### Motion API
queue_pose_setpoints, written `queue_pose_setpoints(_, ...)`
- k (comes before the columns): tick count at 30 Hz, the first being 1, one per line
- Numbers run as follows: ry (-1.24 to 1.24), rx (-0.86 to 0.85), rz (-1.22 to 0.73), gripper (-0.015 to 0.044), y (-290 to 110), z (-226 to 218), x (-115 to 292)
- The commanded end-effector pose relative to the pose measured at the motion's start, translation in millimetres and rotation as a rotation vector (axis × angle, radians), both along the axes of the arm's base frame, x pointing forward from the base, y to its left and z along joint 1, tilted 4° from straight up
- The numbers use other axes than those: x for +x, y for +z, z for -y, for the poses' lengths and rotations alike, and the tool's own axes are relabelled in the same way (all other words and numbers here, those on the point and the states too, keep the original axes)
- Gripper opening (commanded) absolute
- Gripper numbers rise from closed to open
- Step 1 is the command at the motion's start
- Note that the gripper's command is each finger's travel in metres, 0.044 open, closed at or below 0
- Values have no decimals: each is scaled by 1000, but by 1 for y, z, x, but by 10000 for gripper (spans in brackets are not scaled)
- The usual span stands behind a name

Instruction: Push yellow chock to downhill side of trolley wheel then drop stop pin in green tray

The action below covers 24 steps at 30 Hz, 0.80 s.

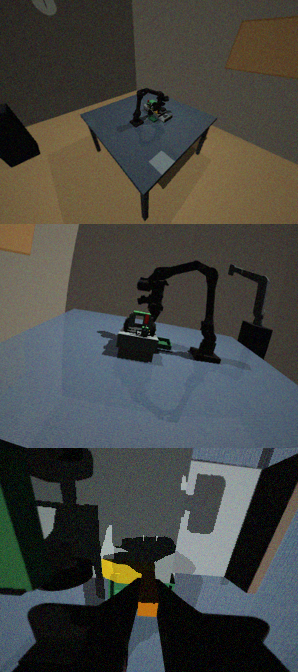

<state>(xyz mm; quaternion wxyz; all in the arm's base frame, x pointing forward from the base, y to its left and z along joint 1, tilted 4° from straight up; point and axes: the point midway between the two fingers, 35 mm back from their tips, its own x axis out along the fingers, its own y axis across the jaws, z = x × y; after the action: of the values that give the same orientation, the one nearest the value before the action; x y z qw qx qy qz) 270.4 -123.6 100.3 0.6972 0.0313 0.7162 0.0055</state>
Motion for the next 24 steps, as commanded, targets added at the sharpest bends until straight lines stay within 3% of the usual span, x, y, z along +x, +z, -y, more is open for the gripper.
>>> queue_pose_setpoints(1, -2, 2, 6, 0, 1, -5, 0)
queue_pose_setpoints(24, -1, -1, 1, 0, 1, -17, -1)
